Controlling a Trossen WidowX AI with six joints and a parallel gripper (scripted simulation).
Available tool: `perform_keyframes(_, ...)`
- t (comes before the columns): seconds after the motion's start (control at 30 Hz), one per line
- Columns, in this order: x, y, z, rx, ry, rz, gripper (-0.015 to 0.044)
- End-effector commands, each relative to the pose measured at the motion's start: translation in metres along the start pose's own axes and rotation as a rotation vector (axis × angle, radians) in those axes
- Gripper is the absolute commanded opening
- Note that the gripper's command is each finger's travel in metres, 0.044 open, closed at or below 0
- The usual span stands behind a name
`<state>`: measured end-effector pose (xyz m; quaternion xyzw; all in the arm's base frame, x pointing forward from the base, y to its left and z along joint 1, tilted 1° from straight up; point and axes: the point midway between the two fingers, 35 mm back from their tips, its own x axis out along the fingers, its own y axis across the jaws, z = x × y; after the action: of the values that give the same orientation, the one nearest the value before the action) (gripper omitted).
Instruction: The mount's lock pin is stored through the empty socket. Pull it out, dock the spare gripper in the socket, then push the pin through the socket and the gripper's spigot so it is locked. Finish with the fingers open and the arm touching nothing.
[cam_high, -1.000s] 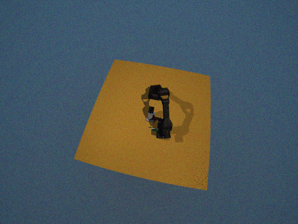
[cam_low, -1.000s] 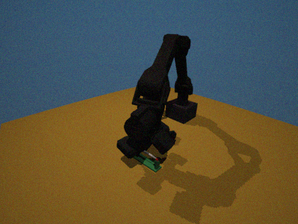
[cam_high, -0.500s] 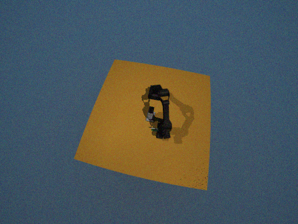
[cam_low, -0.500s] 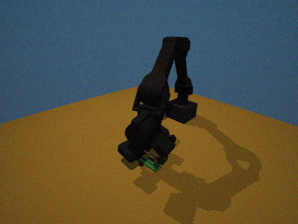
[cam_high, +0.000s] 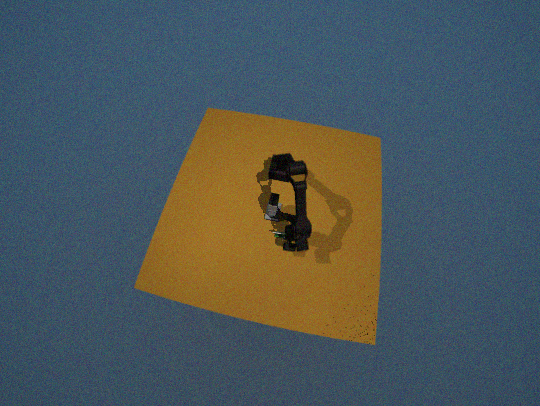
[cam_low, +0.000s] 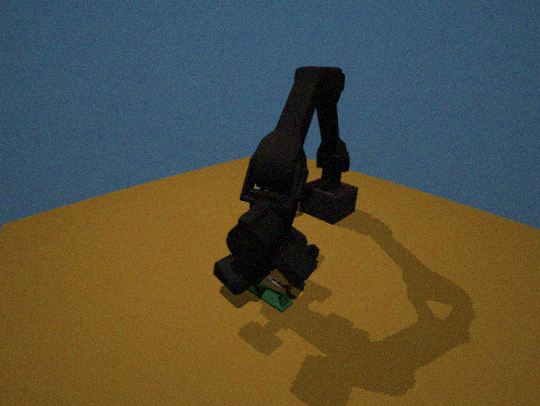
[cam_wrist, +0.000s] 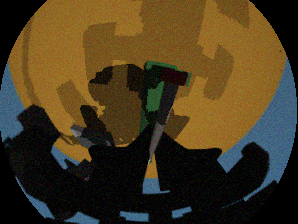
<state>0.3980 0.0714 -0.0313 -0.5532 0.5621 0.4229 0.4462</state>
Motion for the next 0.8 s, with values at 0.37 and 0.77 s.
perform_keyframes(0.37, -0.039, -0.002, -0.009, 0.003, -0.004, 0.000, 0.0000)
perform_keyframes(0.77, -0.061, -0.001, -0.016, 0.002, -0.002, -0.004, 0.0000)
